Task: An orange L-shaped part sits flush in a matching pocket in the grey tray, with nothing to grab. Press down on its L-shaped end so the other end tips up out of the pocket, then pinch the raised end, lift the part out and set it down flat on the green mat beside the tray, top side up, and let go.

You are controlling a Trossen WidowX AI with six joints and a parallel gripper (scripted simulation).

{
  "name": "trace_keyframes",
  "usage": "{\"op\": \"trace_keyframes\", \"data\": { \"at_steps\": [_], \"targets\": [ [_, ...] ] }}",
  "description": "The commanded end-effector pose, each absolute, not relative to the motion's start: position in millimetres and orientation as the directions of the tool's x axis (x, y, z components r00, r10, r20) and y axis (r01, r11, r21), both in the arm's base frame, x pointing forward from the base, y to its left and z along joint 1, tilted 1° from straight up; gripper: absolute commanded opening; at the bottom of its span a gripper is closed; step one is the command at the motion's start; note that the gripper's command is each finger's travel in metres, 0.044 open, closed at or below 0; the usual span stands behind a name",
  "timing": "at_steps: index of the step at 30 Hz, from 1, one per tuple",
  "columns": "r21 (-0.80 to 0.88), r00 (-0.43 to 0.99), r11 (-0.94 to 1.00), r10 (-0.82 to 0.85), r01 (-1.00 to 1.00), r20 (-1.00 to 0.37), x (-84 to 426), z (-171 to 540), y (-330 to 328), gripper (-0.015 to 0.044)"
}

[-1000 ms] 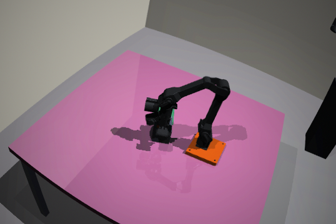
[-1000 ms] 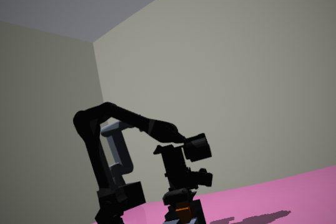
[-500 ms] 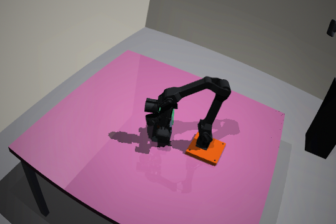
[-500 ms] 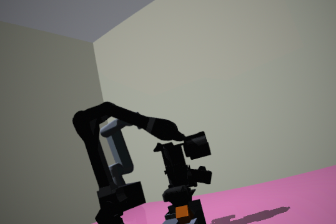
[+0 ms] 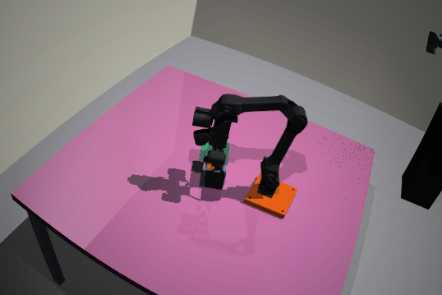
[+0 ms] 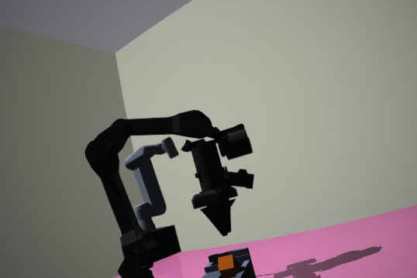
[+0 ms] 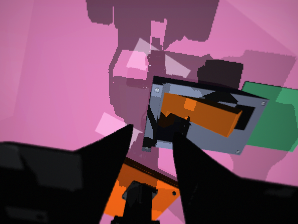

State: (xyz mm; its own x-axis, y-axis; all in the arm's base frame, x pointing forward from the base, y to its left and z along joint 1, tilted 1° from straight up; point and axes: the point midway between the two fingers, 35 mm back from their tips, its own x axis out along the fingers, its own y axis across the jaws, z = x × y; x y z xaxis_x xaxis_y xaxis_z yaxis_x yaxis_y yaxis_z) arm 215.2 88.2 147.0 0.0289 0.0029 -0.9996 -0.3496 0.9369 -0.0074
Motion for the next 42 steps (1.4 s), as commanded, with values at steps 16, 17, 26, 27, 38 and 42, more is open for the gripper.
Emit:
{"op": "trace_keyframes", "data": {
  "at_steps": [16,17,26,27,38,42],
  "targets": [
    [-0.007,0.022,0.937,0.000,-0.350,-1.000,211.8,159.7,85.3,0.0180],
    [-0.007,0.022,0.937,0.000,-0.350,-1.000,211.8,159.7,85.3,0.0180],
    [-0.007,0.022,0.937,0.000,-0.350,-1.000,211.8,159.7,85.3,0.0180],
    [-0.007,0.022,0.937,0.000,-0.350,-1.000,211.8,159.7,85.3,0.0180],
    [0.004,0.024,0.961,-0.003,0.278,-1.000,229.5,162.1,59.4,0.0280],
    [0.014,0.026,0.713,-0.006,0.701,-1.000,240.9,163.8,37.2,0.0280]
  ]
}}
